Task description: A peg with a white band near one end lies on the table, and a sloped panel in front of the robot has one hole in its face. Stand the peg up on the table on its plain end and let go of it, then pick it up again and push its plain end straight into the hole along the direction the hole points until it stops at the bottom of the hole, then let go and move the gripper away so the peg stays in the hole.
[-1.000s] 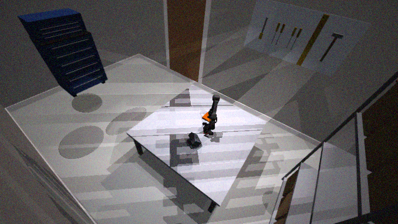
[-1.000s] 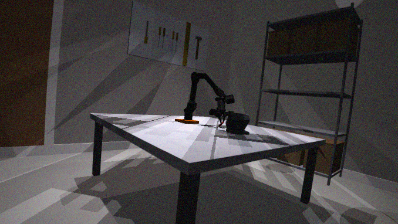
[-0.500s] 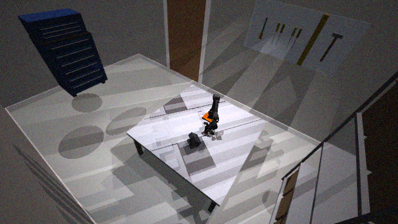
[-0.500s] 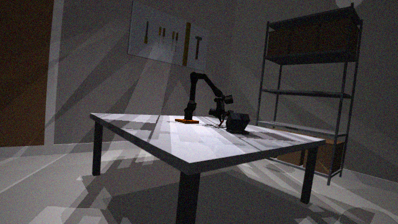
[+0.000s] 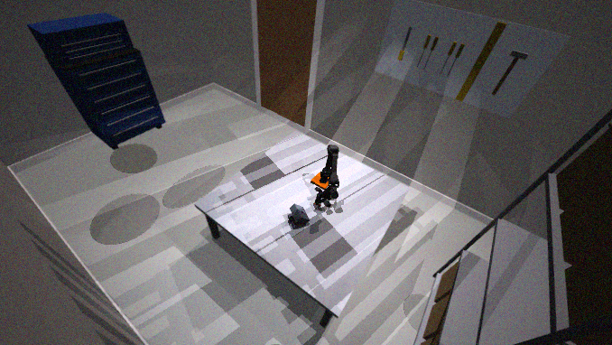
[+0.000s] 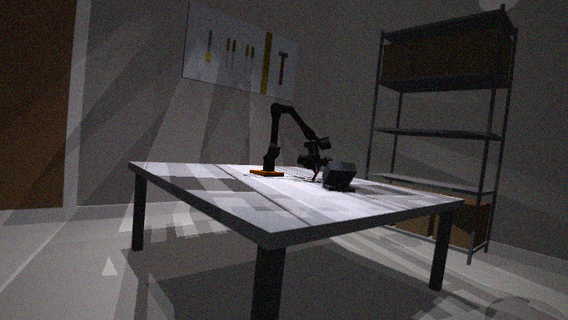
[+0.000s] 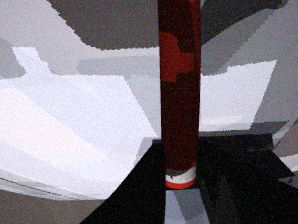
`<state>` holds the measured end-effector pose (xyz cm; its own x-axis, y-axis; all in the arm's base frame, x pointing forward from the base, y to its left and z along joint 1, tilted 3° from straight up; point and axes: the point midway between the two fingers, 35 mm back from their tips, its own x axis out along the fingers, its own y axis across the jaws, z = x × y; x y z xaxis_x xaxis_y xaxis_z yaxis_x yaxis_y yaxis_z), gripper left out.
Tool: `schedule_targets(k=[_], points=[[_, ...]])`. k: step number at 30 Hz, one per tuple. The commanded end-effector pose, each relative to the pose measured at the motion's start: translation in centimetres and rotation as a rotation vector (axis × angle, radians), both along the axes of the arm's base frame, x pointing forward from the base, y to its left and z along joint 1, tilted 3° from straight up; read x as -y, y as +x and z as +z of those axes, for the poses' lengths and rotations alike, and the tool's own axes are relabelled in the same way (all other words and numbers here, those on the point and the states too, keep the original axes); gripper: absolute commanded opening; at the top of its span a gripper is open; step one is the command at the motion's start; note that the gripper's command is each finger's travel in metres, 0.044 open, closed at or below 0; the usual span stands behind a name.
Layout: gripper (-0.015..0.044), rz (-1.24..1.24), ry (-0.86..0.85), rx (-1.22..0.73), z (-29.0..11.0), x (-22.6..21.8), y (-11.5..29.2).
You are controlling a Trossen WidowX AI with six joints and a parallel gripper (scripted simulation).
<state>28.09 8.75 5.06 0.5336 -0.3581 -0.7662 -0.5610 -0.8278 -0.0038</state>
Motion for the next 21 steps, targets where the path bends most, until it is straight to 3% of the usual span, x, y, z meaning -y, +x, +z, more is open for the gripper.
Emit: schedule_targets(k=[1, 21], points=[[0.0051, -0.006, -0.018, 0.03, 0.1, 0.0, -0.2], [0.0051, -0.008, -0.114, 0.173, 0.4, -0.8, -1.3]])
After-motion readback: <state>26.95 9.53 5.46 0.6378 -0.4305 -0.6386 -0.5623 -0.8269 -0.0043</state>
